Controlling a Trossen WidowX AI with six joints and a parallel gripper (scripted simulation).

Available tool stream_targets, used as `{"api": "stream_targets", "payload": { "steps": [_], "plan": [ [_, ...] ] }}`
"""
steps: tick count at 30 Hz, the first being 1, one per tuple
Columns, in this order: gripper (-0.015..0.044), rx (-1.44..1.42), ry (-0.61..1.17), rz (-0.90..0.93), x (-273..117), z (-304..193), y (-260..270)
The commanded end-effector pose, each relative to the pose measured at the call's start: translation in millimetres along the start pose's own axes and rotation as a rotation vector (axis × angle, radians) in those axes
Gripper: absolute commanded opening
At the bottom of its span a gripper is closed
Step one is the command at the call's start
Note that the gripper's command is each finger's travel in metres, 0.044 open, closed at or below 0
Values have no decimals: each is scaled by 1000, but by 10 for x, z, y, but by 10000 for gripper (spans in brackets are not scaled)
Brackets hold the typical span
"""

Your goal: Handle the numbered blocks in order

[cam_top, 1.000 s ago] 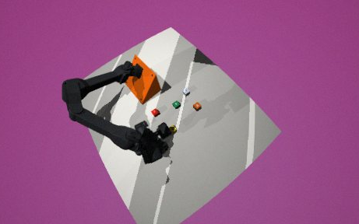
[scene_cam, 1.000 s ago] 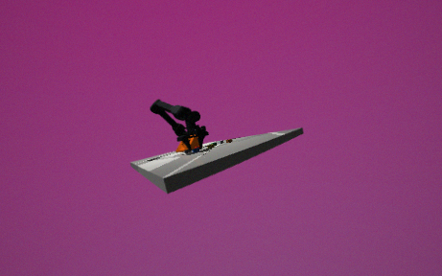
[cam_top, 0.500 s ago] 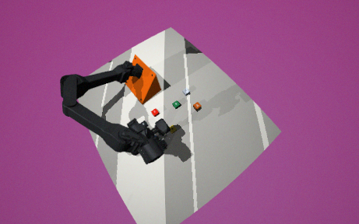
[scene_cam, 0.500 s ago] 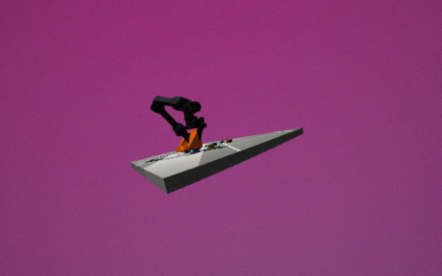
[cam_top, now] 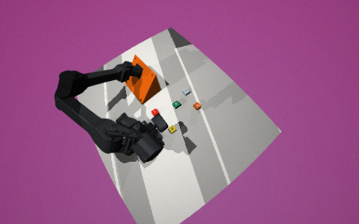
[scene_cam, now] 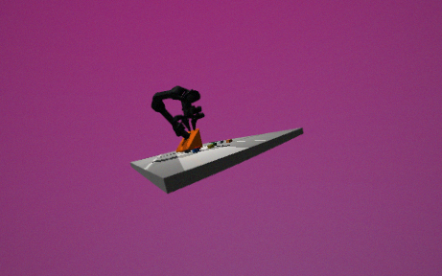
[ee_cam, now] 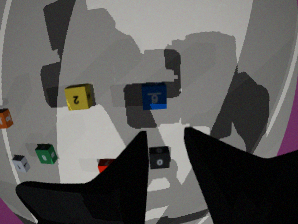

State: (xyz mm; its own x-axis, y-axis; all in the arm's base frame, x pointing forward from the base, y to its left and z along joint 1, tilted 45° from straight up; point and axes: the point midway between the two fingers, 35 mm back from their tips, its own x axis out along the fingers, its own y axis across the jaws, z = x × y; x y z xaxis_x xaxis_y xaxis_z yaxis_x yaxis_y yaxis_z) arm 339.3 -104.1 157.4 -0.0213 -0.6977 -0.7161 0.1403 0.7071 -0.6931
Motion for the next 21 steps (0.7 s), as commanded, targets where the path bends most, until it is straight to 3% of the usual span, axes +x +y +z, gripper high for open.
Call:
{"api": "stream_targets", "payload": {
  "steps": [1,13,18,21],
  "plan": [
    [120,4,0,-3,-12,-14,6],
    [120,-2,6,1,-13,-1155,755],
    [120,-1,6,-1,-1,-1227,780],
    [199,-2,5,4,246,-1201,797]
  ]
}}
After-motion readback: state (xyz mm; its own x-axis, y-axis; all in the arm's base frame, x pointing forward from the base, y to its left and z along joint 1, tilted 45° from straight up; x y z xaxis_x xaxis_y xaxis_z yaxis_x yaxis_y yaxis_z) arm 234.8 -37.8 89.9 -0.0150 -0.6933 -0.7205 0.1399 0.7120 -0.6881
